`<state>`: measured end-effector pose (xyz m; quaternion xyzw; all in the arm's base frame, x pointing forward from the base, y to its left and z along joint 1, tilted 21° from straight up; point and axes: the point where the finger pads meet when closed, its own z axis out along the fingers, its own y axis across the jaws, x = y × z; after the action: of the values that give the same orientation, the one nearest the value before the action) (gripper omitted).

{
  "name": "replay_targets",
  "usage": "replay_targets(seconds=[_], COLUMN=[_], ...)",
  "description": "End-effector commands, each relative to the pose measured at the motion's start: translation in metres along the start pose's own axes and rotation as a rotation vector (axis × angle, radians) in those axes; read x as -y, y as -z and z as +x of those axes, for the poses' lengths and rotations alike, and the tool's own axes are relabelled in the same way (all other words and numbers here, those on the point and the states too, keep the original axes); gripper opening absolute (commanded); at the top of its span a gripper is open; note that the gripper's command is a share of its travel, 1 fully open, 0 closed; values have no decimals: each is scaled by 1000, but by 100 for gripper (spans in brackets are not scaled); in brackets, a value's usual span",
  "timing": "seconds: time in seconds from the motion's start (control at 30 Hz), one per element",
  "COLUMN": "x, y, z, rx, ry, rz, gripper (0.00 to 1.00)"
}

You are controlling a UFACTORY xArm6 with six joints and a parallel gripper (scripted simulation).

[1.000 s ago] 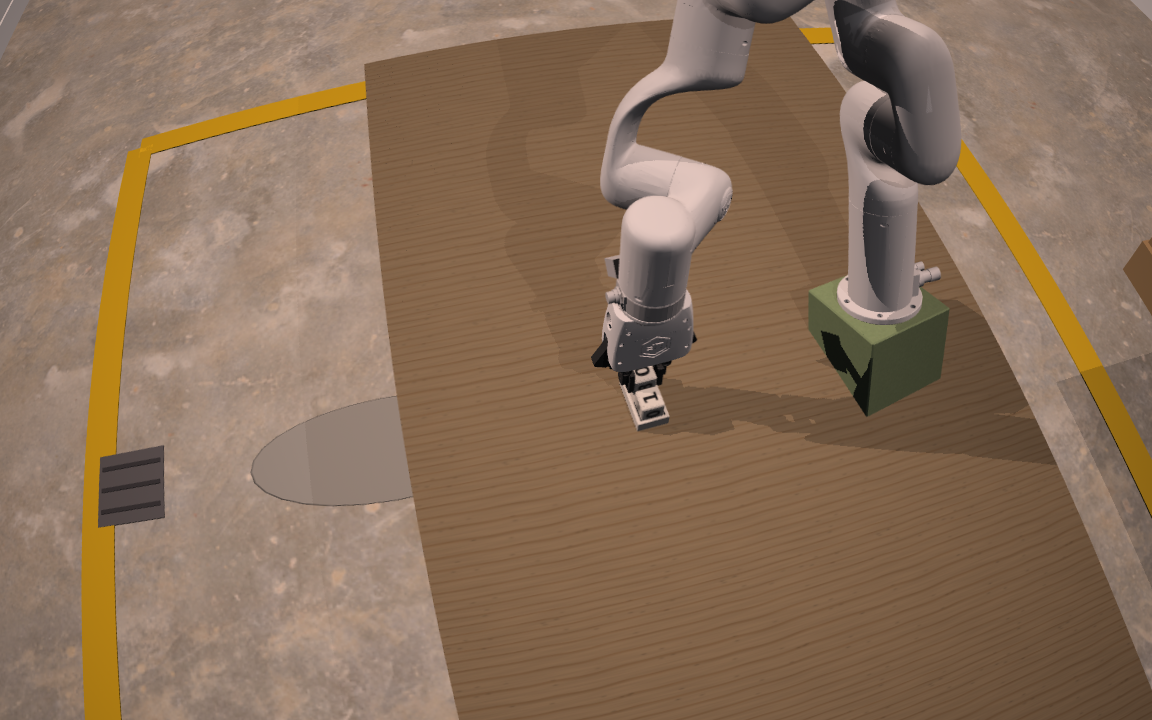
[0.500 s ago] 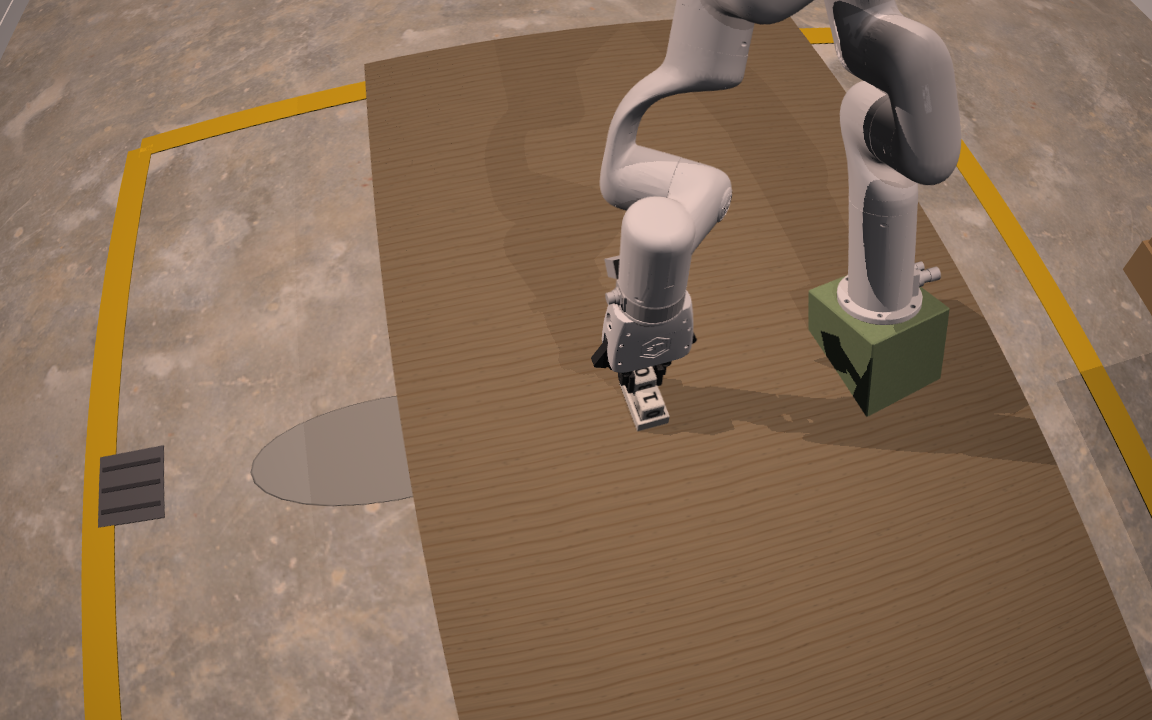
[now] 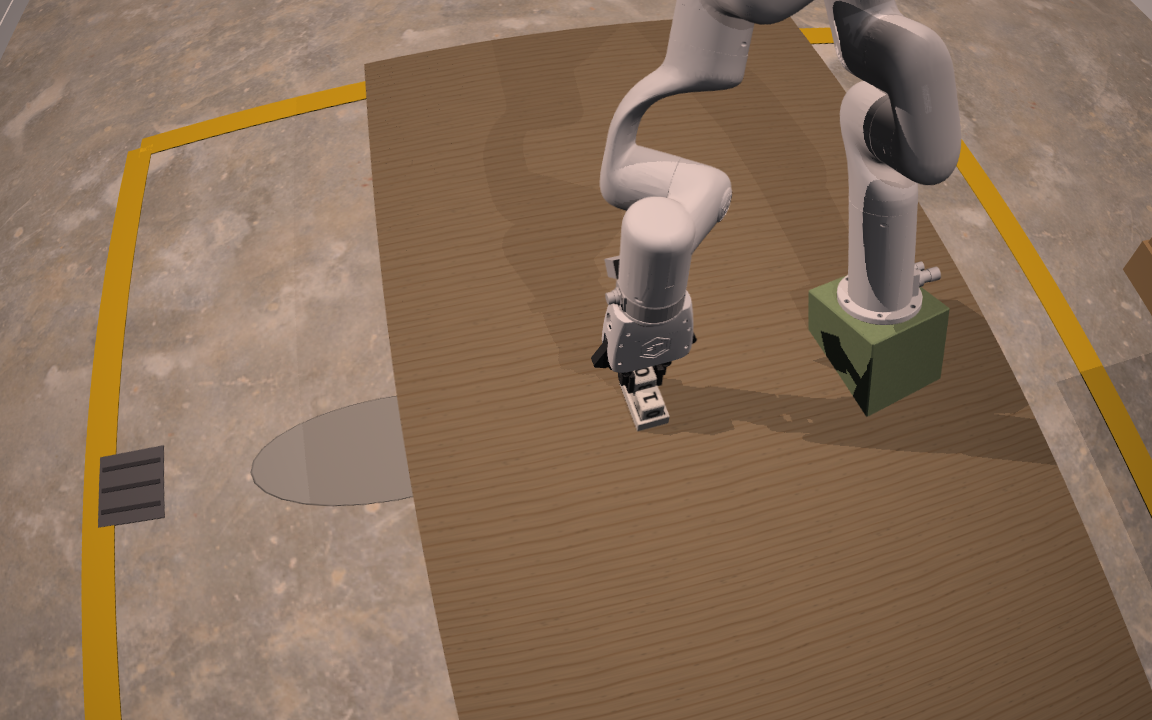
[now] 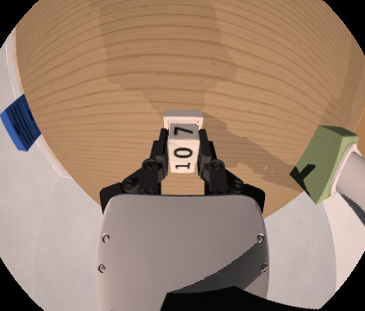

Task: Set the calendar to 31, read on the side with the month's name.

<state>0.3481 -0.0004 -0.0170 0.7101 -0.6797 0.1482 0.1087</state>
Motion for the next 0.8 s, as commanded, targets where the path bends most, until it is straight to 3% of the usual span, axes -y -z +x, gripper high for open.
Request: replay_targets(seconds=[0.0,0.77], x=[1,1], y=[0,-8], z=[0,0], rx=[1,1], ry=[0,0], rz=[3,3], gripper=[27,27])
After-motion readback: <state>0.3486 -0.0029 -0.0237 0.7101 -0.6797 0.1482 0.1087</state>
